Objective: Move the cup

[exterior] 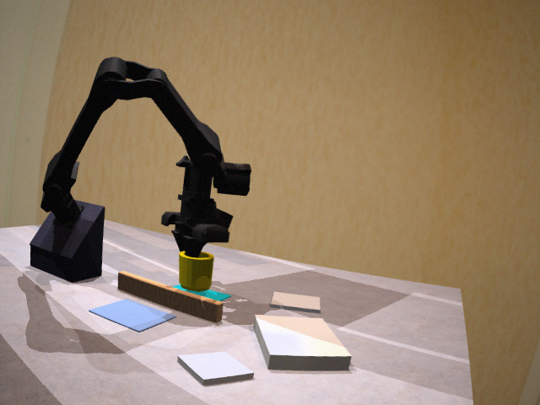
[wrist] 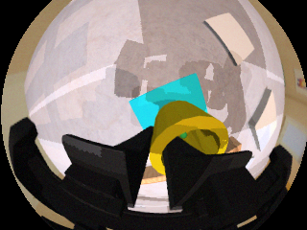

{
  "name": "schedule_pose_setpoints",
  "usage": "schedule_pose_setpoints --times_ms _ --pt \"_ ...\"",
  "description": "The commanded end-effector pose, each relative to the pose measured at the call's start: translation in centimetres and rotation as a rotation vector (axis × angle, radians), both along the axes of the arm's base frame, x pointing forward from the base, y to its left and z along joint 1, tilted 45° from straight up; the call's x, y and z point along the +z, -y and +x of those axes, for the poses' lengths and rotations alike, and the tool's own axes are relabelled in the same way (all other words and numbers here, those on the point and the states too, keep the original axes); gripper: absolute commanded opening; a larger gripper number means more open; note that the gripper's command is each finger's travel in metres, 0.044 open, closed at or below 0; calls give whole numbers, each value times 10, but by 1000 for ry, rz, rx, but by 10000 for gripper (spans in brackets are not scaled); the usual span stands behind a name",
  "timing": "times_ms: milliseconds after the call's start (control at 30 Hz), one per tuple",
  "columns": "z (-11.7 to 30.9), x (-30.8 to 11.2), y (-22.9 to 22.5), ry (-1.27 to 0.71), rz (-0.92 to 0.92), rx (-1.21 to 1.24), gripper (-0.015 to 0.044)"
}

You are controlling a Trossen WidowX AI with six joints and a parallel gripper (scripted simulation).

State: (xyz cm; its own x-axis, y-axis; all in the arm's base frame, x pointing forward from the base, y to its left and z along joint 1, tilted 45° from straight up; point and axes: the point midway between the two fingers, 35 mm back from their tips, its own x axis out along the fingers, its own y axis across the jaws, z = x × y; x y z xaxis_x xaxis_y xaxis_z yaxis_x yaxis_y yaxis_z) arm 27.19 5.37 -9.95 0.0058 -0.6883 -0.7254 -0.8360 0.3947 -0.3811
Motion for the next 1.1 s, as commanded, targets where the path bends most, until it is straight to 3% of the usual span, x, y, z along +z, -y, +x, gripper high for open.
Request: schedule_pose_setpoints --times_ms 0,567,767,1067 --pt "-2 -6 7 -6 -9 6 0" --pt "-1 -6 6 -2 -2 -1 0" --pt "-1 -6 6 -2 -2 -1 147" --pt "-1 -4 4 -2 -2 -1 147"
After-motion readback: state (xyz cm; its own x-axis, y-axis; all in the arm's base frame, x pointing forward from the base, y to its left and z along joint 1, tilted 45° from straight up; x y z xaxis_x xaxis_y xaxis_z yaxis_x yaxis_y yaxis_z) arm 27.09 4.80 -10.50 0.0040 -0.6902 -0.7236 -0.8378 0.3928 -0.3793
